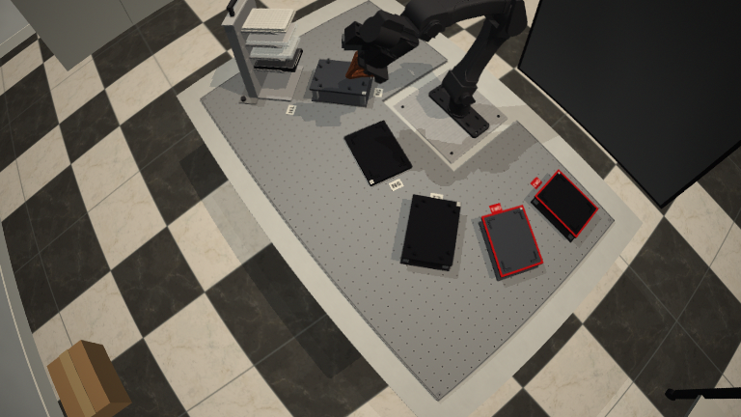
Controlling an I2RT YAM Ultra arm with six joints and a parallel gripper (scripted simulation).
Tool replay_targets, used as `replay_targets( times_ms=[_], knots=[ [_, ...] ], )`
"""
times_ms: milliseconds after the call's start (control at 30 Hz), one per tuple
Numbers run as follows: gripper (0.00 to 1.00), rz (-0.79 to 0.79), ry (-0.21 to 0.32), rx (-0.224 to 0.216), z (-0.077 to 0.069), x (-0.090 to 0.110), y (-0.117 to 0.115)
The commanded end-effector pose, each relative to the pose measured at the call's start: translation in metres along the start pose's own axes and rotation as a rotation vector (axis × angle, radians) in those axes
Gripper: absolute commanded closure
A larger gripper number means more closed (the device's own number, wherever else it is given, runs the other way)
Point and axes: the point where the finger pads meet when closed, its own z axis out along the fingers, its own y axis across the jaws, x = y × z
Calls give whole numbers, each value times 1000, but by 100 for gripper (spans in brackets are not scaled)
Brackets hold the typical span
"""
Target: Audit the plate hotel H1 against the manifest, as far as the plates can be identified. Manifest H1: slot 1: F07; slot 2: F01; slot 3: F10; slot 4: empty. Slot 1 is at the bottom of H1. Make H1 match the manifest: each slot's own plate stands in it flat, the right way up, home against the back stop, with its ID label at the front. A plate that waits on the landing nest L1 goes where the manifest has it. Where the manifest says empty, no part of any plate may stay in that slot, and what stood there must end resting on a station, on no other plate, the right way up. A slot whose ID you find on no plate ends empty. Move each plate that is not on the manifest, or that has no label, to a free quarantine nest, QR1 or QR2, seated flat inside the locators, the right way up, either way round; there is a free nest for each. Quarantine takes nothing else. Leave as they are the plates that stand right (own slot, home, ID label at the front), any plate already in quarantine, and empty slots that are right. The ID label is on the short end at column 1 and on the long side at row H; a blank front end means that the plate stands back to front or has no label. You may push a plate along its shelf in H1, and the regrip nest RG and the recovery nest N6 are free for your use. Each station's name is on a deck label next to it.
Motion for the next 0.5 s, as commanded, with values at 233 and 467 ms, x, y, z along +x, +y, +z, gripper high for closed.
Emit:
replay_targets(
  times_ms=[233, 467],
  knots=[
    [100, 142, -198, 69, -7, -15, -3],
    [100, 192, -259, 95, -7, -15, -3]
  ],
)
